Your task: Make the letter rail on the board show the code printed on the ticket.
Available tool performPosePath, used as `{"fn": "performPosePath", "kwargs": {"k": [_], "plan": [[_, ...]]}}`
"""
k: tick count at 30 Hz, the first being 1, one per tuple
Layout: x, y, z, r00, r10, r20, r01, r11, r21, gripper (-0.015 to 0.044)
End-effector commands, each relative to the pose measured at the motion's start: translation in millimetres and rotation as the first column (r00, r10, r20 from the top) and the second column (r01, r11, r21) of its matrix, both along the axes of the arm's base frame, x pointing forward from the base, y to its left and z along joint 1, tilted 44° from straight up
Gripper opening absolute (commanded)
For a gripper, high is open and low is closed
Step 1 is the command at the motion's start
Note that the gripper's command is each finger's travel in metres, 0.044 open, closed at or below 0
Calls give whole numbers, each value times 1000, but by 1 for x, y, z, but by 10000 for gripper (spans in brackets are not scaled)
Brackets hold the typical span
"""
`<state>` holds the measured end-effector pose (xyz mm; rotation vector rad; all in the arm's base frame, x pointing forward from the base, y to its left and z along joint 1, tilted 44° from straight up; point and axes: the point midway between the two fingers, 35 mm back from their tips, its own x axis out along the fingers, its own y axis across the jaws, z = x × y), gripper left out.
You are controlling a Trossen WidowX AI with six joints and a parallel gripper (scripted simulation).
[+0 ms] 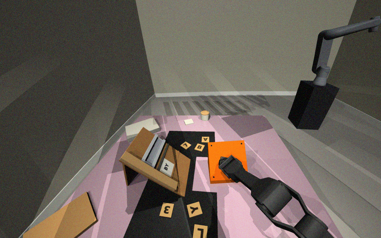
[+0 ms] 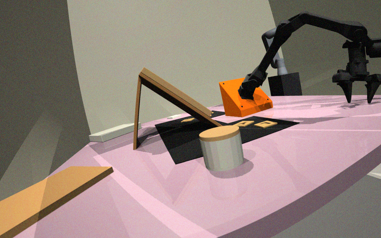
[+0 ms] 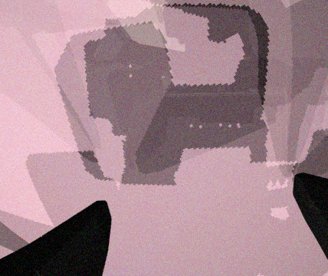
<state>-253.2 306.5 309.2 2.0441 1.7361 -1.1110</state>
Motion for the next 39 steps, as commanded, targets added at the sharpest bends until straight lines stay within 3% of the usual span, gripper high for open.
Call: {"fn": "performPosePath", "kwargs": {"k": [1, 5, 7, 15, 20, 27, 33, 39], "plan": [[1, 0, 0, 1000, -3, -2, 3, 1000, -1, 426], [25, 6, -3, 997, -69, -40, 68, 997, -28, 440], [26, 4, 21, 980, -89, -180, 91, 996, 1, 440], [113, 47, 12, 814, -441, -377, 450, 890, -71, 440], [188, 64, 0, 590, -633, -501, 658, 737, -157, 440], [286, 57, -27, 211, -774, -597, 811, 480, -335, 440], [362, 30, -49, -148, -761, -632, 838, 243, -489, 440], [425, -12, -71, -486, -618, -618, 770, 32, -637, 440]]}}
